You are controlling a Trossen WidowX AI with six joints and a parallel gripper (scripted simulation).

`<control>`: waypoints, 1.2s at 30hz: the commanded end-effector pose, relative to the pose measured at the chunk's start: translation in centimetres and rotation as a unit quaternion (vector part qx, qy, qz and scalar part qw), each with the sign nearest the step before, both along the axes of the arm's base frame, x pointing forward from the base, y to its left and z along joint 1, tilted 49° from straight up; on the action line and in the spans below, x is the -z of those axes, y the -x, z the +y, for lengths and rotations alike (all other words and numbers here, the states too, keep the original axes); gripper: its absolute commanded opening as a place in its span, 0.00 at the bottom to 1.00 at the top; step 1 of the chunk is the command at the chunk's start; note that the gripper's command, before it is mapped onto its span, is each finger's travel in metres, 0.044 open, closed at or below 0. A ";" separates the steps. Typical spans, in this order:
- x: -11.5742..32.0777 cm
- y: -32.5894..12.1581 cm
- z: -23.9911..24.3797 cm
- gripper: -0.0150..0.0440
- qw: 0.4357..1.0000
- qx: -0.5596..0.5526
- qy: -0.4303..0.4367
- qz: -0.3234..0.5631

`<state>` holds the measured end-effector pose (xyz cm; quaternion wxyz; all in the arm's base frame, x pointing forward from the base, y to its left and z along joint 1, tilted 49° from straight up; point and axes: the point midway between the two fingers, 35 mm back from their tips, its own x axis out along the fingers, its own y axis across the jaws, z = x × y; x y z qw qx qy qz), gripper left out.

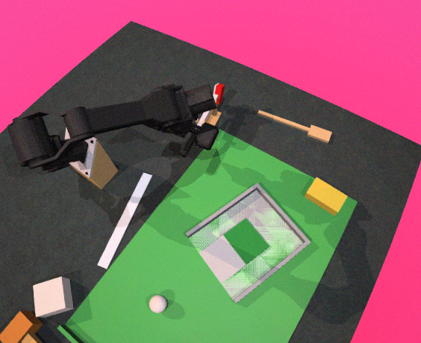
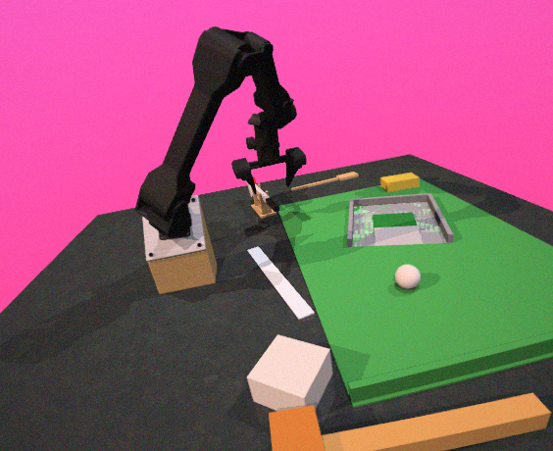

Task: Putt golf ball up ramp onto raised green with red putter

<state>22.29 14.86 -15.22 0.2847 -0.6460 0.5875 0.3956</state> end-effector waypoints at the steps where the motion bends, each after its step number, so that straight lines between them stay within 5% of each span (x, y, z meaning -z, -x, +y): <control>1: 0.2 0.4 -0.6 1.00 1.000 -0.023 0.015 0.016; 36: 4.2 0.3 -5.4 1.00 0.999 -0.023 0.016 0.016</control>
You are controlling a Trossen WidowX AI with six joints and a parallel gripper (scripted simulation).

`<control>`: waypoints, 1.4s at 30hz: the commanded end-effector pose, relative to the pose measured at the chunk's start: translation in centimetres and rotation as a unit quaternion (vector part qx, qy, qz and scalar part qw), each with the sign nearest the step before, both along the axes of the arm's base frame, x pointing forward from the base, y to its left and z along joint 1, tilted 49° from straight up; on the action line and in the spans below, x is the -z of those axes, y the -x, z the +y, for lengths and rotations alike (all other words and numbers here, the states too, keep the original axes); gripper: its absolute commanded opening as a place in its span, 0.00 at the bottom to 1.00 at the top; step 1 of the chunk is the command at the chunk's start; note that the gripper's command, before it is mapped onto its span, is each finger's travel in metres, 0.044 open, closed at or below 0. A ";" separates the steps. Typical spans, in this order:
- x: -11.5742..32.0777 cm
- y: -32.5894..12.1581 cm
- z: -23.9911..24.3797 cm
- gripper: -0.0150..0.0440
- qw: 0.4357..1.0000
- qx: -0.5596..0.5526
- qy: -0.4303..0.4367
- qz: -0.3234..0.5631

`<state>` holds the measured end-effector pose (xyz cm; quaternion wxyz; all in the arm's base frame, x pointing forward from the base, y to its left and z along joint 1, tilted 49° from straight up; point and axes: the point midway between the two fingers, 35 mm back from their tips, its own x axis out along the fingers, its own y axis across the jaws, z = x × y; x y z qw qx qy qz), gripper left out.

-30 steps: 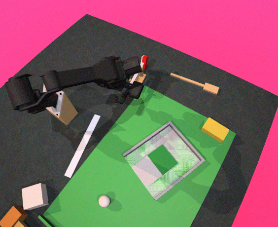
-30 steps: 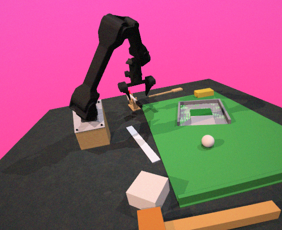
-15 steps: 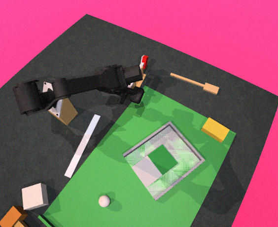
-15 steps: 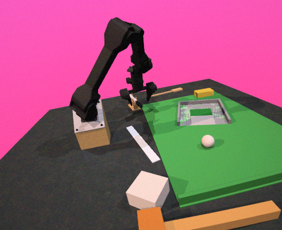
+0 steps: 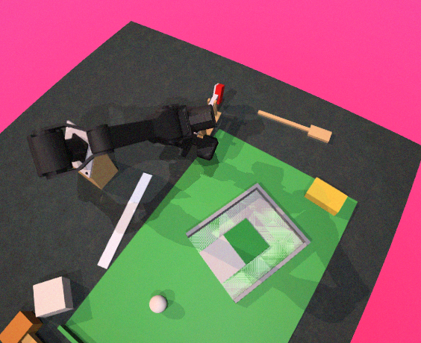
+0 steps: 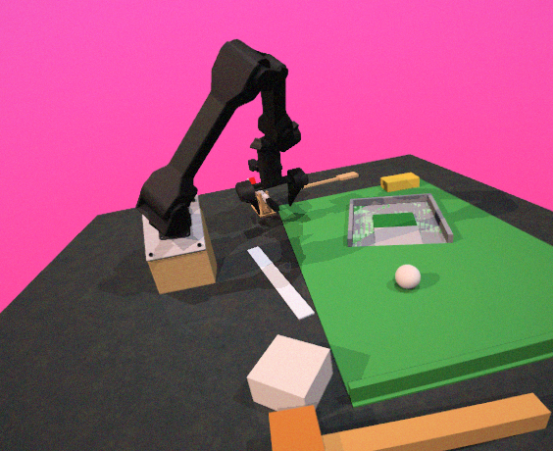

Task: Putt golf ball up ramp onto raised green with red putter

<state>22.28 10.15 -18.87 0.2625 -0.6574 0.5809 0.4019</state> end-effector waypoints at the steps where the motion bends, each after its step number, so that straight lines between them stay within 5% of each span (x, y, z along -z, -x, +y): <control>1: 0.6 0.2 -0.8 1.00 1.000 -0.001 0.005 0.005; 11: 1.1 0.2 -1.3 1.00 1.000 -0.001 0.005 0.005; 26: 0.9 0.1 -1.1 0.33 1.000 0.001 0.002 0.002; 42: -2.3 0.0 3.0 0.25 1.000 0.001 0.000 0.003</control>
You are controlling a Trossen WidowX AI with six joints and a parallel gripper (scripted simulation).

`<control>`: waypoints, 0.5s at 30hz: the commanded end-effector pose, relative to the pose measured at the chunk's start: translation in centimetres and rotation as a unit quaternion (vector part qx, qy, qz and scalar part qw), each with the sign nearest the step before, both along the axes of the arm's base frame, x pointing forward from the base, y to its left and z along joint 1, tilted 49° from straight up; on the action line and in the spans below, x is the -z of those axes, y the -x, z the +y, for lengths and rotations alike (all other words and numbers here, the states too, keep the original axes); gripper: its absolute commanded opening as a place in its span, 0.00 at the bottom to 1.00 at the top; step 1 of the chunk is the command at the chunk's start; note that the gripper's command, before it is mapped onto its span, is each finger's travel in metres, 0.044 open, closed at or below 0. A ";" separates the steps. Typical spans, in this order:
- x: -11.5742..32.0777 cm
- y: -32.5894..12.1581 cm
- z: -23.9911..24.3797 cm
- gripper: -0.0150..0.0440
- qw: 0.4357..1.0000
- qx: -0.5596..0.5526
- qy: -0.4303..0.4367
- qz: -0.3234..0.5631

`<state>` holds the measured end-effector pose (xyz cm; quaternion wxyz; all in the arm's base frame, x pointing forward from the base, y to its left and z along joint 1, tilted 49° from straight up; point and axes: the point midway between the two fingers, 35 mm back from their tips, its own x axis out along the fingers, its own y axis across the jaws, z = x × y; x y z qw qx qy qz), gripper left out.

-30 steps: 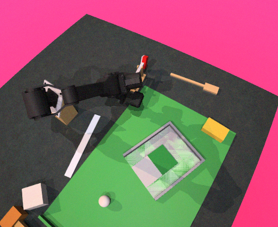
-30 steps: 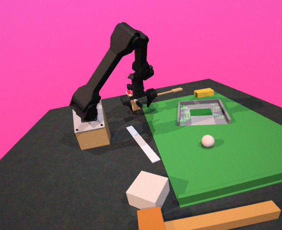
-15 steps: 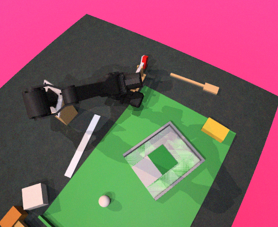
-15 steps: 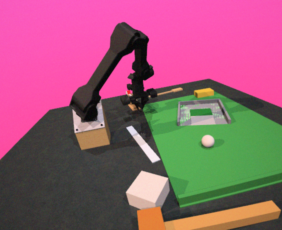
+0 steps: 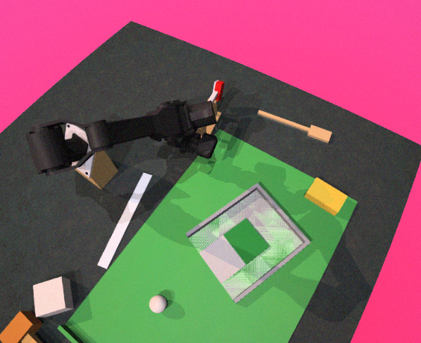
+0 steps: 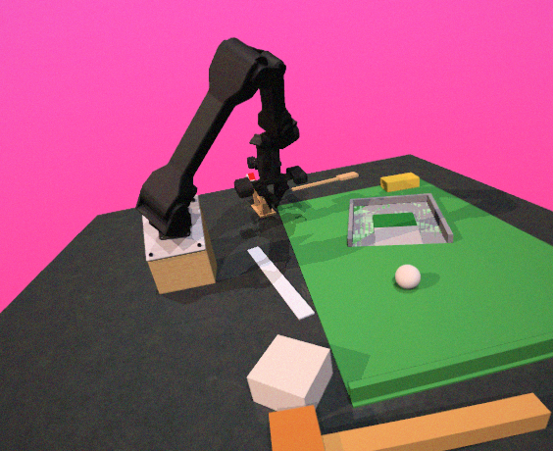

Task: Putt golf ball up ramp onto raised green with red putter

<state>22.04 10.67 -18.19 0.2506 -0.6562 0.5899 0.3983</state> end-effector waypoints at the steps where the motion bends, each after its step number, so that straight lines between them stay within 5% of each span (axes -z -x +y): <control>1: -2.2 -0.2 3.2 0.25 1.000 -0.002 -0.014 -0.005; 15: -6.7 -0.8 4.6 0.25 0.998 0.045 -0.008 -0.048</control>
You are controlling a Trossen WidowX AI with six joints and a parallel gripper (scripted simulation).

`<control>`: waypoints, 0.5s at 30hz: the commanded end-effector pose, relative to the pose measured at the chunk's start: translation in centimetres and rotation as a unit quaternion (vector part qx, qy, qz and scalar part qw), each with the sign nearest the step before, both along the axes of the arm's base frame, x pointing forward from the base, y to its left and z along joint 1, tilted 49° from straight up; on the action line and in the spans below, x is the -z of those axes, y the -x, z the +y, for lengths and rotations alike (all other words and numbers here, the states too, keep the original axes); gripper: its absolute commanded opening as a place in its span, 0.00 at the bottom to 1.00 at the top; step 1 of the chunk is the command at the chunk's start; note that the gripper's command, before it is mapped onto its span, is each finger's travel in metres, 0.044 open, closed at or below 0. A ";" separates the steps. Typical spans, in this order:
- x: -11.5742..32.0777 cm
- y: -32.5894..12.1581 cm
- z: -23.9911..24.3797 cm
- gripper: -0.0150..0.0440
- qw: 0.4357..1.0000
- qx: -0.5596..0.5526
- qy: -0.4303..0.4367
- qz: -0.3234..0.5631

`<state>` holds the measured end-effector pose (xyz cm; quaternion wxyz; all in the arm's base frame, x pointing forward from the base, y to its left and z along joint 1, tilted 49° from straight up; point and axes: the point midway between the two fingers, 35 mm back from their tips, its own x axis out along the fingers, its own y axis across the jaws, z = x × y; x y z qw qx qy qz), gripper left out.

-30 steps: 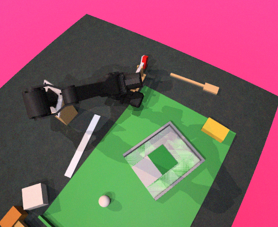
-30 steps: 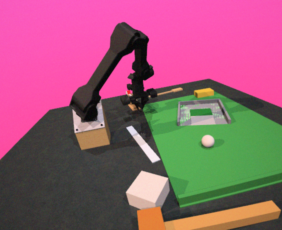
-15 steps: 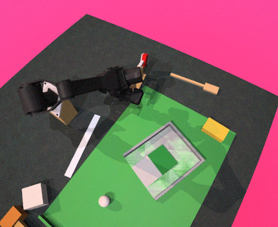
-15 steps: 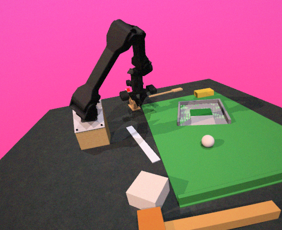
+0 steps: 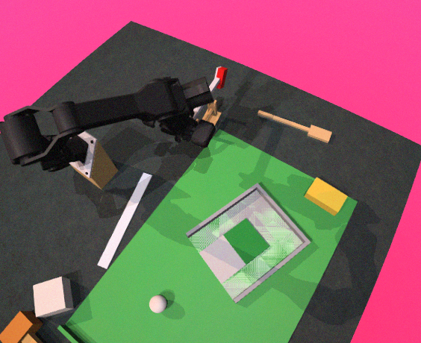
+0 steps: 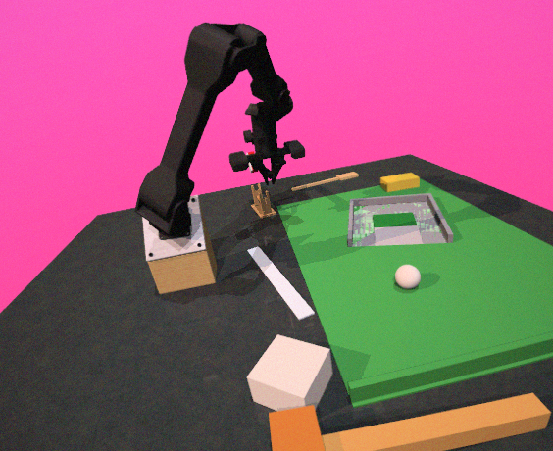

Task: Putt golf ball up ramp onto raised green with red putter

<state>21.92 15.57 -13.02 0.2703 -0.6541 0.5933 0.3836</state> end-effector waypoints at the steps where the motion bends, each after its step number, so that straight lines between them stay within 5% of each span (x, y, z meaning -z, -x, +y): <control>1: -2.1 -1.1 -0.5 0.25 0.998 0.042 -0.004 -0.038; 15: -9.2 -3.3 -4.4 0.25 0.964 0.203 0.006 -0.172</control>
